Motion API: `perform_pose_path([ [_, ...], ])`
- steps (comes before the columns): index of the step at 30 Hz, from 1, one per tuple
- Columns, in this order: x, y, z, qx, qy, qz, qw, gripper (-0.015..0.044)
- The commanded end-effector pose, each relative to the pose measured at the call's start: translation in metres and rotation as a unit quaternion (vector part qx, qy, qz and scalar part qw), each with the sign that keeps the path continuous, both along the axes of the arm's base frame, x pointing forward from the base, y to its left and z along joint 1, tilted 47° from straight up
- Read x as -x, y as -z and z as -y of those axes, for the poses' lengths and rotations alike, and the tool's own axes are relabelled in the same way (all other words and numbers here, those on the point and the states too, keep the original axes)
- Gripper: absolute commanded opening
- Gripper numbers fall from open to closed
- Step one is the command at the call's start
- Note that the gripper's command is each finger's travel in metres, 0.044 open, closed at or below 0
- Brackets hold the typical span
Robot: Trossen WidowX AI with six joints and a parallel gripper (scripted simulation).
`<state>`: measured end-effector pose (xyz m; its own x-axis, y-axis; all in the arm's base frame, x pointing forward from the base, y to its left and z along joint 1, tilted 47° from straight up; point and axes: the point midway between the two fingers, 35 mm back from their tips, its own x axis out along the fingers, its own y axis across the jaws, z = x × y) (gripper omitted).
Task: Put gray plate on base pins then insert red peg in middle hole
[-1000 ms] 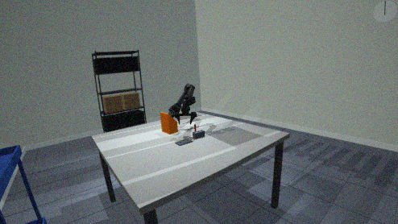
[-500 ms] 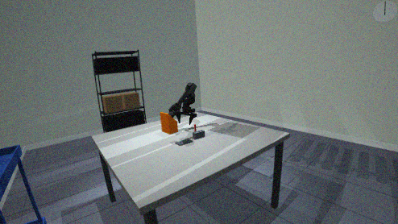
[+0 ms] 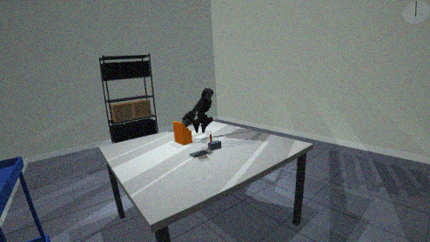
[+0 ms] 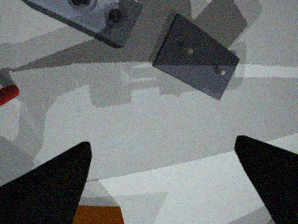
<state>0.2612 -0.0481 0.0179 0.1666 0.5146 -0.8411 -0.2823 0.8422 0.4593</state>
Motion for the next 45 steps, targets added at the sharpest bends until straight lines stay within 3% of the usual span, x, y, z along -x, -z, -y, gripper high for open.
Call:
perform_pose_path([
  [1, -0.01, -0.013, 0.008, -0.04, -0.291, 0.171, 0.941, 0.044],
  [11, -0.014, -0.02, 0.013, -0.049, -0.43, 0.294, 0.852, 0.044],
  [31, -0.016, -0.021, 0.012, -0.049, -0.431, 0.296, 0.851, 0.044],
  [38, -0.079, -0.059, -0.018, -0.049, -0.431, 0.298, 0.85, 0.044],
  [45, -0.082, -0.053, -0.027, -0.049, -0.431, 0.298, 0.85, 0.044],
])
